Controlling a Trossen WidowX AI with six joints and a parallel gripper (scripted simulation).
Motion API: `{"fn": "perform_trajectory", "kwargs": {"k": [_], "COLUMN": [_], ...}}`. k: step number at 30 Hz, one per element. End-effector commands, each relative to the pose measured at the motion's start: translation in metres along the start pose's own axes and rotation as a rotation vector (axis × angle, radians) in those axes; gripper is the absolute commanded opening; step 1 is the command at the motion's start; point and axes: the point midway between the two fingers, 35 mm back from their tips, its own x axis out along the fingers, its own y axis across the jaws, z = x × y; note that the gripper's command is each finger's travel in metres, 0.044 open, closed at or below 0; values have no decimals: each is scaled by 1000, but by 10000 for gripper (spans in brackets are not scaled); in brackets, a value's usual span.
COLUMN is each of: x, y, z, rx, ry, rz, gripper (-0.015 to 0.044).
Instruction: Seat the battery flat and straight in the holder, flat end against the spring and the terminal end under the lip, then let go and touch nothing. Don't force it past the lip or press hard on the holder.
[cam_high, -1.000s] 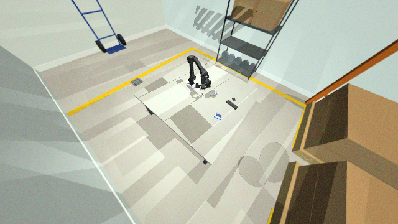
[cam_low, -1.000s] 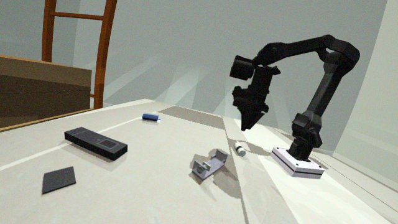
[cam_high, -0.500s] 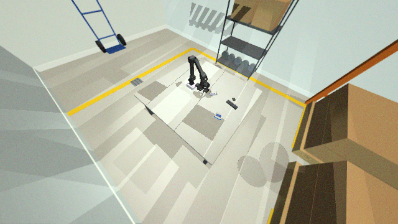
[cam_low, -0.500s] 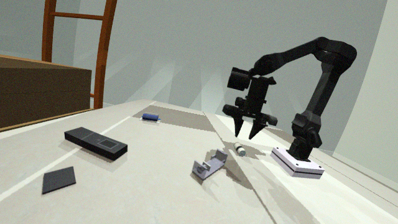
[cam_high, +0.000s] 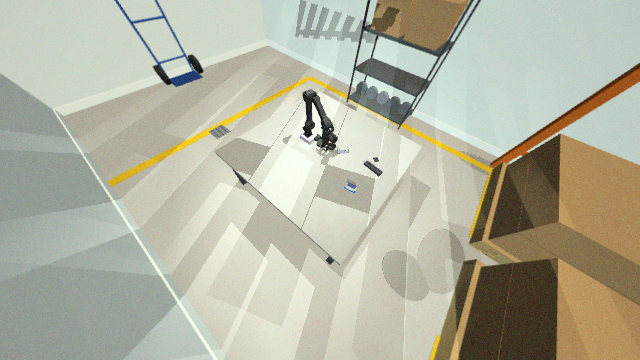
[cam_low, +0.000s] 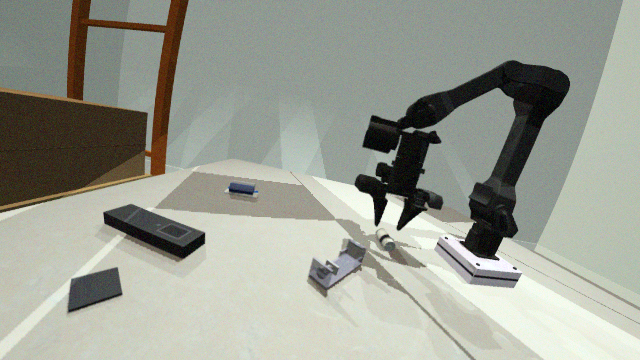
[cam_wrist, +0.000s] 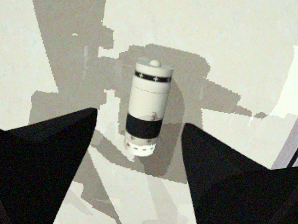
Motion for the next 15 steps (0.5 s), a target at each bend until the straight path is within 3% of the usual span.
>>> {"fn": "perform_trajectory", "kwargs": {"k": [1, 15], "x": [8, 31], "y": [-2, -3], "z": [-1, -2], "rx": [4, 4], "ry": [7, 7], "rz": [-7, -7], "gripper": [250, 250]}}
